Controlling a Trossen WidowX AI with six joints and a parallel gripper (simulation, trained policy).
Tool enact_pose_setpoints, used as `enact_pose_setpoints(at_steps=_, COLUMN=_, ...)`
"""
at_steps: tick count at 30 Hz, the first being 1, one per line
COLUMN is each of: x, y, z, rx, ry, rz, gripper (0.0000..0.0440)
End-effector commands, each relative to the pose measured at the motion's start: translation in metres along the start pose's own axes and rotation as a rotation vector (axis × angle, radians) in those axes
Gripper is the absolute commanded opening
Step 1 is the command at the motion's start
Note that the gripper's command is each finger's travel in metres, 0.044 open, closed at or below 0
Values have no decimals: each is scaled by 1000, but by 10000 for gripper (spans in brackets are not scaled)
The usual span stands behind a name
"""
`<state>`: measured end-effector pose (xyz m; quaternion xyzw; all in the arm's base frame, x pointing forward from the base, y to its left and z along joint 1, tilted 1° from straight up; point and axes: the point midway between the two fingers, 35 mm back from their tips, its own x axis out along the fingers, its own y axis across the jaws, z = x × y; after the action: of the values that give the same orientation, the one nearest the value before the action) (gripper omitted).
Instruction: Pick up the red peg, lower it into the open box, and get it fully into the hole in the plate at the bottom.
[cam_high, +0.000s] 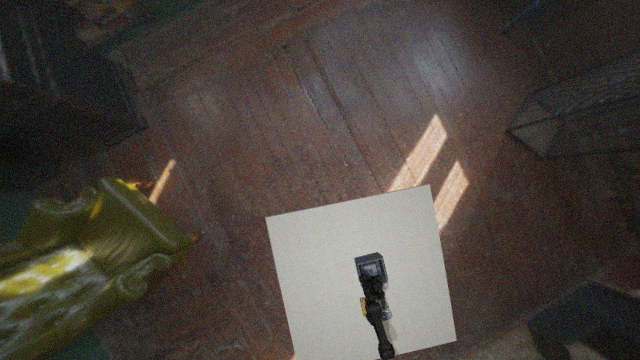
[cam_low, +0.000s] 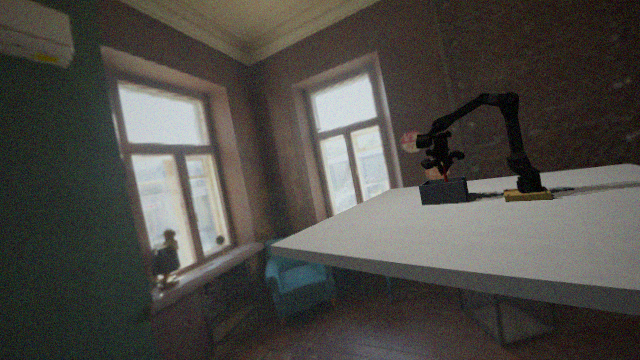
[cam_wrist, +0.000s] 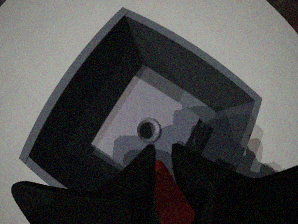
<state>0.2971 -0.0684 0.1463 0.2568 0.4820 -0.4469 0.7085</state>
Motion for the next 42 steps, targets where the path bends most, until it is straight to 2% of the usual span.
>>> enact_pose_setpoints(at_steps=1, x=10, y=2, z=11, rx=-14, ry=14, rz=8, gripper=0)
enact_pose_setpoints(at_steps=11, x=42, y=7, z=24, rx=-86, ry=61, rz=35, gripper=0)
enact_pose_setpoints(at_steps=13, x=49, y=8, z=23, rx=-107, ry=76, rz=39, gripper=11)
enact_pose_setpoints(at_steps=20, x=68, y=12, z=21, rx=-145, ry=133, rz=44, gripper=170)
enact_pose_setpoints(at_steps=21, x=69, y=14, z=23, rx=-159, ry=132, rz=49, gripper=172)
enact_pose_setpoints(at_steps=27, x=68, y=25, z=32, rx=-202, ry=142, rz=80, gripper=257)
enact_pose_setpoints(at_steps=34, x=59, y=43, z=37, rx=-230, ry=178, rz=128, gripper=439)
enact_pose_setpoints(at_steps=42, x=38, y=76, z=46, rx=-265, ry=191, rz=237, gripper=440)
